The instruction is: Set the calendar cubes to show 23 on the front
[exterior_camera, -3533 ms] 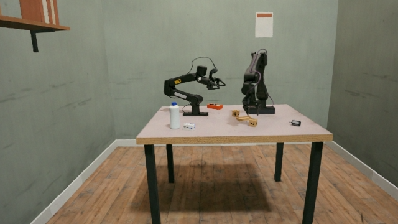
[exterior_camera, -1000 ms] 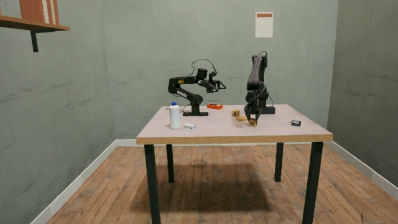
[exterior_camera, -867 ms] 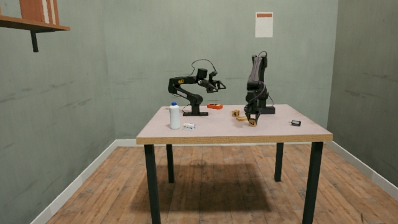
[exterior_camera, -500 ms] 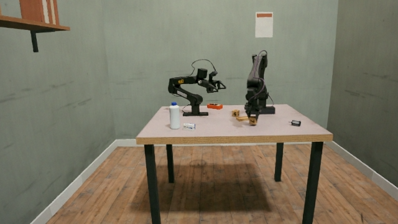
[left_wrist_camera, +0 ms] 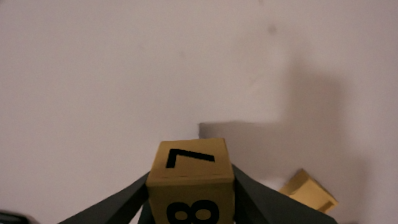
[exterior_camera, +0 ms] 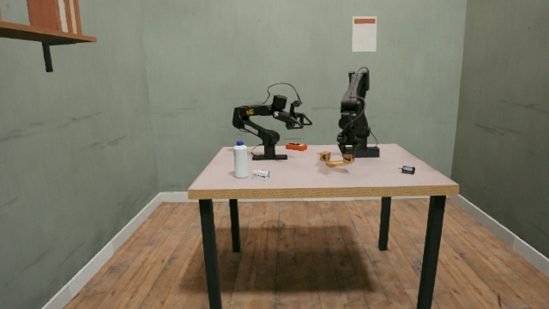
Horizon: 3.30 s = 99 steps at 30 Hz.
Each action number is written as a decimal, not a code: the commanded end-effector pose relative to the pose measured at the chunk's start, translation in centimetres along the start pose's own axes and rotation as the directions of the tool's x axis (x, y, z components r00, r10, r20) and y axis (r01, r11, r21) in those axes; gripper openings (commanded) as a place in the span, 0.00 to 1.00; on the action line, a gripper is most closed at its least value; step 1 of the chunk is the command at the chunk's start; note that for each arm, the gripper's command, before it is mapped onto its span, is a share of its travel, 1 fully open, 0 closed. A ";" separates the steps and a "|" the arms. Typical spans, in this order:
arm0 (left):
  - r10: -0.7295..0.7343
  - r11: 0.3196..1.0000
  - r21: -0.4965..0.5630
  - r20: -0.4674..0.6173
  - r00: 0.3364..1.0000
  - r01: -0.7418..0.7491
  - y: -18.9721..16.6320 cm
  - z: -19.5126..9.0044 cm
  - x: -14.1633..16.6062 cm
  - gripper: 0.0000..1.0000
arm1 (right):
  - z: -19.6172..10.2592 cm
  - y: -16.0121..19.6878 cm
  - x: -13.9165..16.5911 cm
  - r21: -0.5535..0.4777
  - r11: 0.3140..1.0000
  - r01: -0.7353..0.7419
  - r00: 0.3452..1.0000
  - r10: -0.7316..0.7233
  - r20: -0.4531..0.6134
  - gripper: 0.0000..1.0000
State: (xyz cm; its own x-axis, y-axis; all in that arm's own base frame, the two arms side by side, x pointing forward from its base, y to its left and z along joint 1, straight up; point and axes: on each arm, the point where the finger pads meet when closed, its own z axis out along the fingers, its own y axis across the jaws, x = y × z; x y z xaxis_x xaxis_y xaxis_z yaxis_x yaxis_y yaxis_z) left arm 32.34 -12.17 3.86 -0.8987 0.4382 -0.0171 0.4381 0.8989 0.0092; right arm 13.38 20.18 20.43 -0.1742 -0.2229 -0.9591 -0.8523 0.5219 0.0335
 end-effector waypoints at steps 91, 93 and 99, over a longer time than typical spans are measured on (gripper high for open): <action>0.692 0.722 0.003 0.009 0.722 -0.692 -8.4 2.2 12.1 0.40 | -2.0 0.4 -0.4 -0.396 0.916 0.058 0.991 -0.102 -0.091 1.00; 0.687 0.727 0.024 -0.005 0.727 -0.687 -8.6 2.6 12.7 0.40 | -2.0 0.4 -0.4 -0.396 0.916 0.058 0.991 -0.102 -0.091 1.00; 0.695 0.719 0.021 -0.012 0.719 -0.694 -8.6 2.7 12.8 0.40 | -2.0 0.4 -0.4 -0.396 0.916 0.058 0.991 -0.102 -0.091 1.00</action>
State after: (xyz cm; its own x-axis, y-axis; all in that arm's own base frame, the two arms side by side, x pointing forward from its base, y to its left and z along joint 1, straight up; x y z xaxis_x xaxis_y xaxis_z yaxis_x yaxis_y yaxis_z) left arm 17.83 -14.31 1.48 -0.3511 0.9363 -0.0081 0.9362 0.3512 0.0144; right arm 12.25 18.82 20.76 -0.1312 -0.3590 -0.9241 -0.9854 0.1497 0.0817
